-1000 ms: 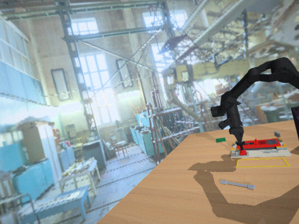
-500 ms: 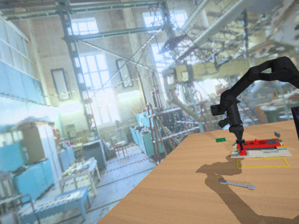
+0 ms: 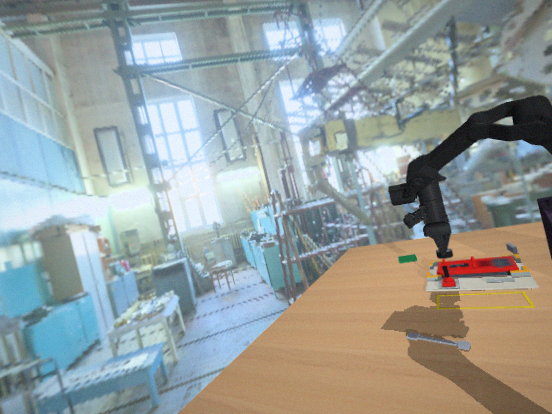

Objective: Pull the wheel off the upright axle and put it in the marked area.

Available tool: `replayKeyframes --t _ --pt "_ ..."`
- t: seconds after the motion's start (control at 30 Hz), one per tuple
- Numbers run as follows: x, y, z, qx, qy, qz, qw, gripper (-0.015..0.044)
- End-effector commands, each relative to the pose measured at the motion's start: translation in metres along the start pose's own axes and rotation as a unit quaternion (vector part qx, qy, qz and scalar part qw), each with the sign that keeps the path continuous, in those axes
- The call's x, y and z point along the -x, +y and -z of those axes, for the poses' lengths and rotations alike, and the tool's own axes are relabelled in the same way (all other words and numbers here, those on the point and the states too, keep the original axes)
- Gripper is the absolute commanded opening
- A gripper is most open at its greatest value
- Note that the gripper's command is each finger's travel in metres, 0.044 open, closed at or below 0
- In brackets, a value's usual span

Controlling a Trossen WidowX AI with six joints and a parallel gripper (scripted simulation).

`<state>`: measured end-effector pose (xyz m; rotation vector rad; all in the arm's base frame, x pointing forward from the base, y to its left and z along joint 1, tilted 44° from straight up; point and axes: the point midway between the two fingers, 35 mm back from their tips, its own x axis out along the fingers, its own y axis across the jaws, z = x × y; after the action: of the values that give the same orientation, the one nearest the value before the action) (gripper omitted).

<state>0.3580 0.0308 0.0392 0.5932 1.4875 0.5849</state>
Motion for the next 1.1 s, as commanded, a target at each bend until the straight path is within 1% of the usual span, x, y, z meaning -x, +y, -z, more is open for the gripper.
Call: replayKeyframes --t 0.0,0.57,0.73,1.07 --pt "0.000 0.017 0.010 -0.002 0.003 -0.002 1.000 0.0000" --pt "0.004 0.079 0.052 0.001 0.004 -0.002 1.000 0.0000" --pt "0.004 0.082 0.054 0.001 0.004 -0.002 1.000 0.0000" --pt "-0.018 0.082 0.054 0.001 0.004 -0.003 1.000 0.0000"
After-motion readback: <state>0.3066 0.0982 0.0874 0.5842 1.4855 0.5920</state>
